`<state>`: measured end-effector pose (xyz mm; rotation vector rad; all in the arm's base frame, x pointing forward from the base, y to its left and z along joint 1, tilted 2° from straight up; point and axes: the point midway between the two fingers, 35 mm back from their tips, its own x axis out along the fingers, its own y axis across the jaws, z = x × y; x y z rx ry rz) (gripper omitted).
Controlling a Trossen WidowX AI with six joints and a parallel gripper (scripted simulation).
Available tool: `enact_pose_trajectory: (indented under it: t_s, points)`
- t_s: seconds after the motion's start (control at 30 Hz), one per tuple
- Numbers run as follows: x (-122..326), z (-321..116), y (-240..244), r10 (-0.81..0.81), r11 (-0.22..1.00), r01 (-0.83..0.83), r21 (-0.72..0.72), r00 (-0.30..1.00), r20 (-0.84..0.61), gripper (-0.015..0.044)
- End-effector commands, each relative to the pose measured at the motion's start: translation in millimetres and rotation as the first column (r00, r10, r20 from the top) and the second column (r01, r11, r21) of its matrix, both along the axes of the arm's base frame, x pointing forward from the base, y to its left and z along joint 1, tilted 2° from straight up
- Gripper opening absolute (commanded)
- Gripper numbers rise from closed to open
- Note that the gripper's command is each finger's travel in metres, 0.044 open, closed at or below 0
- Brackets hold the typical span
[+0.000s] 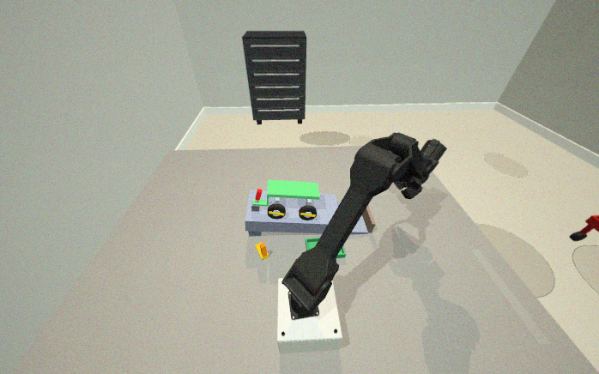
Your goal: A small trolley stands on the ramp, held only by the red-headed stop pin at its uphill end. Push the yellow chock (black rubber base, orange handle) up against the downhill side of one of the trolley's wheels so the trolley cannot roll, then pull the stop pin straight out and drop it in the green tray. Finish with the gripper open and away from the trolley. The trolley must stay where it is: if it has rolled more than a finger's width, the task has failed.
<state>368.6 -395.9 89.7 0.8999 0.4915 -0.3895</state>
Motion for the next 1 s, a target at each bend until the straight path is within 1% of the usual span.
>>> enact_pose_trajectory:
  t_s: [0.0, 0.43, 0.77, 0.97]
  points:
    - [14.2, 3.0, 27.7, 0.001, 0.998, 0.001, 0.059, 1.0, -0.026, 0.019]
    - [51.2, 15.5, 136.8, 0.028, 0.972, 0.002, 0.235, 0.992, -0.124, 0.019]
    - [58.3, 22.8, 221.8, 0.054, 0.943, 0.02, 0.333, 0.976, -0.212, 0.019]
    - [60.4, 30.8, 283.5, 0.121, 0.933, -0.025, 0.358, 0.961, -0.248, 0.019]
